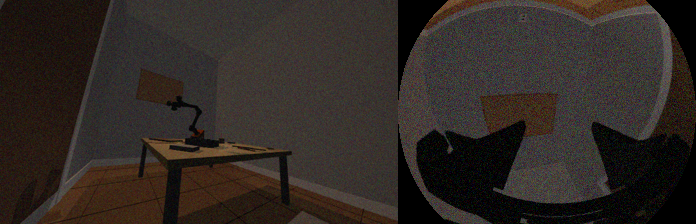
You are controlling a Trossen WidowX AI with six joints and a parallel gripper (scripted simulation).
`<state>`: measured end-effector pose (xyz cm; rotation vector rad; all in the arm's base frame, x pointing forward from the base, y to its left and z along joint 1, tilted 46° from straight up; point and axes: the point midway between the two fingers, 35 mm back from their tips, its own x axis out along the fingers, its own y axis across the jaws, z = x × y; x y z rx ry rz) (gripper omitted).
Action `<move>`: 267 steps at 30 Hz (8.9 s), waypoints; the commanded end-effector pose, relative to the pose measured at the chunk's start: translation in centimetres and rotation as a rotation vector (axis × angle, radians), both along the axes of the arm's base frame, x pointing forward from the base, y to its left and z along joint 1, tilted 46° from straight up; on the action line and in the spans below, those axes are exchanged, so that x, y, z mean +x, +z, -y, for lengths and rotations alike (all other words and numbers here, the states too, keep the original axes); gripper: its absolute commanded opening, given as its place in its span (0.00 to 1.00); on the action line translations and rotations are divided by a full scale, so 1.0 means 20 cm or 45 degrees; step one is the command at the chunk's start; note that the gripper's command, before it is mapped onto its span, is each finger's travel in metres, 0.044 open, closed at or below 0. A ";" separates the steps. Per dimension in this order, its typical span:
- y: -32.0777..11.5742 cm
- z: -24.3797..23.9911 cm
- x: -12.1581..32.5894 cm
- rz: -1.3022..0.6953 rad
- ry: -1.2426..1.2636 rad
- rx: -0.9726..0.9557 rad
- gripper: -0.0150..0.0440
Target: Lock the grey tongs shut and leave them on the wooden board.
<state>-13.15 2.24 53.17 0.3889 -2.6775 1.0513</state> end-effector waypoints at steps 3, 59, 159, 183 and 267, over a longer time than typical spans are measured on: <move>0.00 0.03 0.00 0.002 0.022 0.003 1.00; -1.86 0.51 2.22 -0.789 1.695 2.301 1.00; -2.18 0.88 2.27 -0.787 1.698 2.285 0.65; -2.18 0.88 2.27 -0.787 1.698 2.285 0.38; -1.09 1.02 1.37 0.494 1.691 1.505 0.00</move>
